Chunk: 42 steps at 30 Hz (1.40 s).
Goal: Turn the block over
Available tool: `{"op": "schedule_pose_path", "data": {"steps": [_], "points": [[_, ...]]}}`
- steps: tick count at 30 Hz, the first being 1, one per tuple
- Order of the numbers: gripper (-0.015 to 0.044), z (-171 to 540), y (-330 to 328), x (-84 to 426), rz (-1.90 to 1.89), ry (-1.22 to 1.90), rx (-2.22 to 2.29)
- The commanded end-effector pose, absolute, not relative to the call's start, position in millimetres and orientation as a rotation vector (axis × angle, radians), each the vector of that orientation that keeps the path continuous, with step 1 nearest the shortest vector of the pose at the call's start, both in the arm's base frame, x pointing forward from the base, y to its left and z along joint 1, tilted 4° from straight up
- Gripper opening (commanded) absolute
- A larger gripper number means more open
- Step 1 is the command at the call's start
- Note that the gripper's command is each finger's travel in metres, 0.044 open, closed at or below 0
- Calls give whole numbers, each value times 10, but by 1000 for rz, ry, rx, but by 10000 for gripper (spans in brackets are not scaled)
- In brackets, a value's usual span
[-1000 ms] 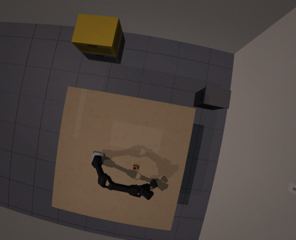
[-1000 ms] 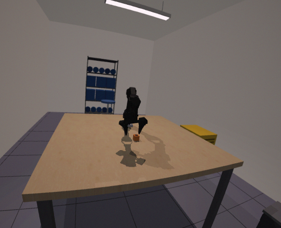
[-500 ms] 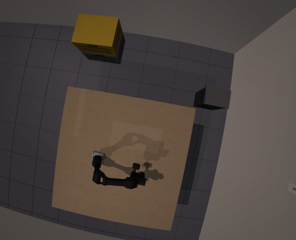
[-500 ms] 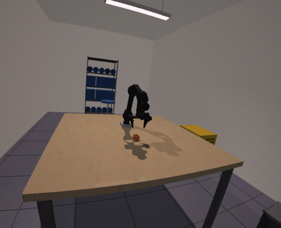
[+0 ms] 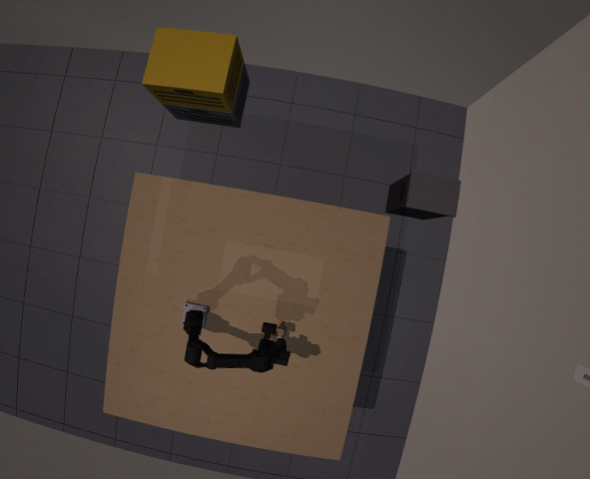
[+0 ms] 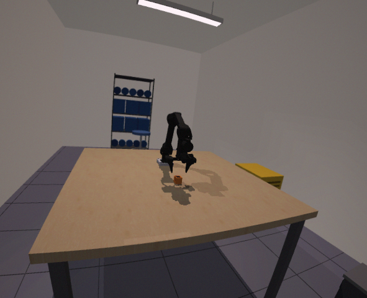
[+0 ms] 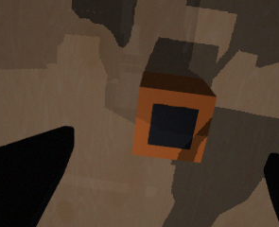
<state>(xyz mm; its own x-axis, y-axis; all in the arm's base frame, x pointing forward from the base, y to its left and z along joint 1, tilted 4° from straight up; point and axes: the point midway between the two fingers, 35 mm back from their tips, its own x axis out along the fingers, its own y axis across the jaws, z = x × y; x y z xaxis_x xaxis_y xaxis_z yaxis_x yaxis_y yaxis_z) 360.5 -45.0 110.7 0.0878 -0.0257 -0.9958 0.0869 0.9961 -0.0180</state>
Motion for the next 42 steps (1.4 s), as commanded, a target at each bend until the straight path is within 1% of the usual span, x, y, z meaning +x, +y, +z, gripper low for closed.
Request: {"op": "schedule_pose_path", "data": {"steps": [1,25,35,42], "points": [[440,1000,-456,3610,-78,1478,49],[440,674,-463,3638,-78,1478,49],[177,674,-463,3638,-78,1478,49],[131,674,-463,3638,-78,1478,49]]}}
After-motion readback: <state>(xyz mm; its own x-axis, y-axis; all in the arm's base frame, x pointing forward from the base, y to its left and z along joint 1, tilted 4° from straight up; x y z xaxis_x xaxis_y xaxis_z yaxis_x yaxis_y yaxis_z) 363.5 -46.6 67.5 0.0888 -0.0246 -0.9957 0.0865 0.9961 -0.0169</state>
